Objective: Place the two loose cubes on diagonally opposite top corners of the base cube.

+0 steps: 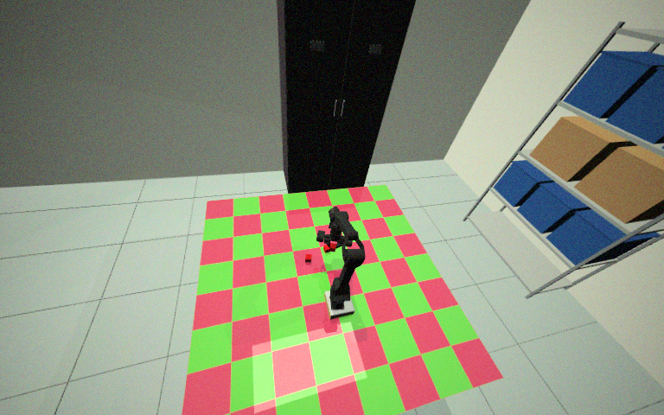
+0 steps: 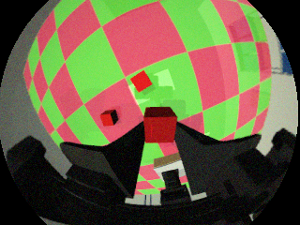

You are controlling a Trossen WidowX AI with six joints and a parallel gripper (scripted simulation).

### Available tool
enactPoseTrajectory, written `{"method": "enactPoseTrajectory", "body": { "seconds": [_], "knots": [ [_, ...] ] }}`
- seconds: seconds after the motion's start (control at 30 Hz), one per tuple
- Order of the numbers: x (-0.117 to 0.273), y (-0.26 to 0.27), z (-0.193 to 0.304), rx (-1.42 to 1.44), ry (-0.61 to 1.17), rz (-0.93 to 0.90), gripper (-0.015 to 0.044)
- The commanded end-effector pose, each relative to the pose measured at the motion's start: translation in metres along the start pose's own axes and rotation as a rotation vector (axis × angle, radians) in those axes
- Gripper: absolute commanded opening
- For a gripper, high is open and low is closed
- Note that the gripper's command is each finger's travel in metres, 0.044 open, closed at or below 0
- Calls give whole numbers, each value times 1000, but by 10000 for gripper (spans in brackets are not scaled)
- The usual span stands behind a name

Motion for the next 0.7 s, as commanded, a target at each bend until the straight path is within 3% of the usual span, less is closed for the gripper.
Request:
{"method": "enactPoseTrajectory", "body": {
  "seconds": [0.0,0.67],
  "knots": [
    [-4,14,-1,-82,-2,3,105],
    [-20,74,4,-455,-1,-2,105]
  ]
}}
Point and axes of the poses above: the point midway between the two fingers, 35 mm back from their tips, its own x axis back along the fingers, its own y axis across the jaws, z = x × y, the point moved 7 cm from there along x, back along the fingers, and after that the axes turned 2 degrees about x, right-handed, at the moved point
